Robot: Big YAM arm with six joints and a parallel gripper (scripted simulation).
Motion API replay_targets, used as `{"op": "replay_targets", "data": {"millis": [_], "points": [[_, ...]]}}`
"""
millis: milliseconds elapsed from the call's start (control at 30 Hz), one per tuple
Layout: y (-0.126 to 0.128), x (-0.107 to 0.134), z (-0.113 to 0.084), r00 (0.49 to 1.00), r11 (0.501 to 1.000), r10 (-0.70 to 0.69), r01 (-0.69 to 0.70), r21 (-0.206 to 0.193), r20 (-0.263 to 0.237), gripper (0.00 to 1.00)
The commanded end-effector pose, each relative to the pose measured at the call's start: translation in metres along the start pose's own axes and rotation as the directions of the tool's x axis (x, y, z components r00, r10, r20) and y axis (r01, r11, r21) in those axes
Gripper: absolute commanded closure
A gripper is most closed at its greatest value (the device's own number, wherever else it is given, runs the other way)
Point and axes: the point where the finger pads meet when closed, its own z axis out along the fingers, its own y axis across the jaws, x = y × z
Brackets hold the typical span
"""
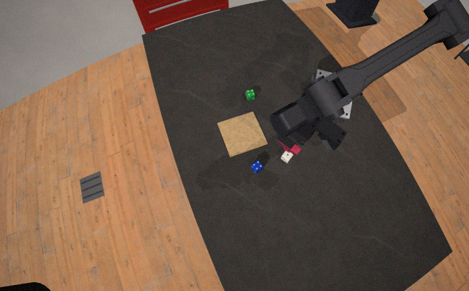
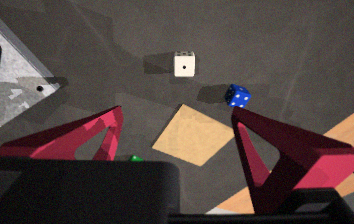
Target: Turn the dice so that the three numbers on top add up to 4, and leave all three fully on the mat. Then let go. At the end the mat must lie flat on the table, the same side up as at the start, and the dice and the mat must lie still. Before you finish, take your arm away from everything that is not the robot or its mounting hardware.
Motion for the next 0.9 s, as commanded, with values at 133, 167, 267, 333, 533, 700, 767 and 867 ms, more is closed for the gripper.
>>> {"op": "replay_targets", "data": {"millis": [133, 167, 267, 333, 533, 700, 767, 867], "points": [[-0.030, 0.001, -0.027, 1.000, 0.998, -0.006, 0.007, 0.066, -0.021, 0.00], [-0.030, 0.001, -0.027, 1.000, 0.998, -0.001, 0.003, 0.067, -0.021, 0.00], [-0.032, 0.001, -0.025, 1.000, 0.997, 0.025, -0.023, 0.071, -0.019, 0.00], [-0.032, 0.001, -0.025, 1.000, 0.997, 0.025, -0.023, 0.071, -0.019, 0.00], [-0.034, -0.001, -0.022, 0.986, 0.983, 0.169, -0.168, 0.075, -0.007, 0.00], [-0.035, -0.001, -0.018, 0.923, 0.920, 0.385, -0.385, 0.075, 0.010, 0.00], [-0.035, -0.001, -0.016, 0.896, 0.893, 0.445, -0.444, 0.074, 0.015, 0.00], [-0.035, -0.001, -0.015, 0.867, 0.864, 0.499, -0.499, 0.073, 0.019, 0.00]]}}
